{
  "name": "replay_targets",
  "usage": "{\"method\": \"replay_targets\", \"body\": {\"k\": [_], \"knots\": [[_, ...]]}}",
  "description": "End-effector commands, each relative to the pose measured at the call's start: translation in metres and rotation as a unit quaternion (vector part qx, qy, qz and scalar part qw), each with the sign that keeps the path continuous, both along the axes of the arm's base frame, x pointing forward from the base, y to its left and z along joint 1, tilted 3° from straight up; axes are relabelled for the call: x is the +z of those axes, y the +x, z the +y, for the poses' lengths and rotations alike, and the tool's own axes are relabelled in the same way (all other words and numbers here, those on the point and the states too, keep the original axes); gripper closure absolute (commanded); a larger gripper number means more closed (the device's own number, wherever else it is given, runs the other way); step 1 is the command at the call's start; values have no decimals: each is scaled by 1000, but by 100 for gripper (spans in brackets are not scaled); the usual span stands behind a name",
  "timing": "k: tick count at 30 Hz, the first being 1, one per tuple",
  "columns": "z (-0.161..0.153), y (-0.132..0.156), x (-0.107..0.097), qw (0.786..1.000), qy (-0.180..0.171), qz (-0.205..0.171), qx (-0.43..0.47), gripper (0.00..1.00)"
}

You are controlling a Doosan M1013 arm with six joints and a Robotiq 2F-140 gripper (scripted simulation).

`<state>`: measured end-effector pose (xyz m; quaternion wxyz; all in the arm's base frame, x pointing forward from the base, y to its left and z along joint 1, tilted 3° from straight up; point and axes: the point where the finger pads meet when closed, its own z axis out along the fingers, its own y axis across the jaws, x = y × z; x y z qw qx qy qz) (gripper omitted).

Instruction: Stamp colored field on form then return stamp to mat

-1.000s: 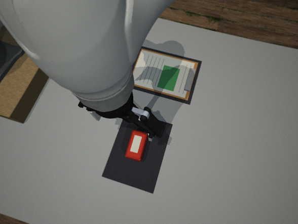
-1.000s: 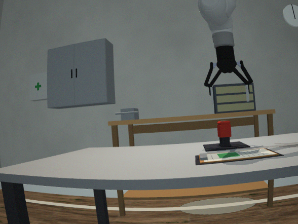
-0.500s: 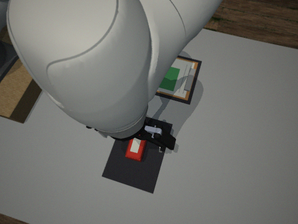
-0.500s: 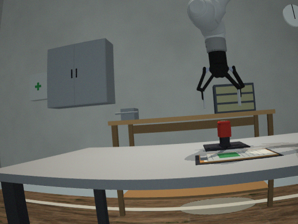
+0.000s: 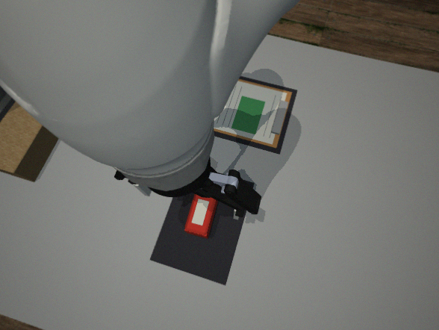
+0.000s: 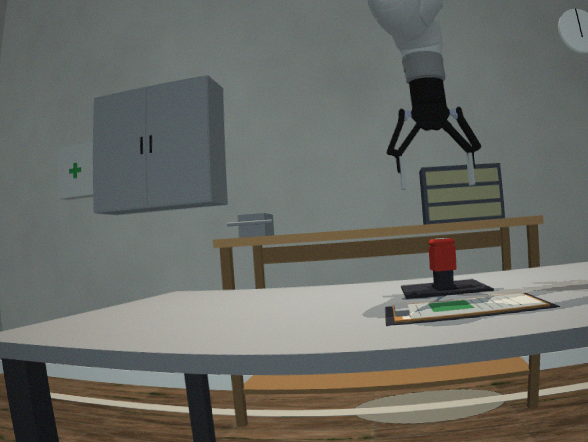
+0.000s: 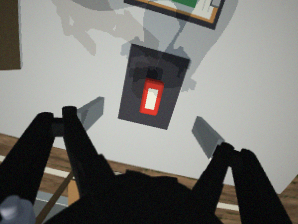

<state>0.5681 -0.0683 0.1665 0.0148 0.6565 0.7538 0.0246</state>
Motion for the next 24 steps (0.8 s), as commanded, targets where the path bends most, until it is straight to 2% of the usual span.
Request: {"method": "replay_targets", "body": {"k": [1, 4, 6, 9, 10, 12, 13, 15, 18, 24], "knots": [[0, 0, 1, 1000, 0, 0, 0, 0], [9, 1, 1, 1000, -1, 0, 20, 0], [36, 2, 1, 997, -4, -1, 77, 0], [98, -1, 2, 980, -11, -3, 199, 0], [111, -3, 2, 974, -13, -3, 225, 0], [111, -3, 2, 974, -13, -3, 225, 0], [152, -9, 2, 951, -17, -4, 308, 0], [175, -17, 2, 936, -21, -5, 353, 0], [216, -30, 3, 900, -26, -6, 434, 0], [294, -53, 4, 808, -33, -10, 588, 0]]}}
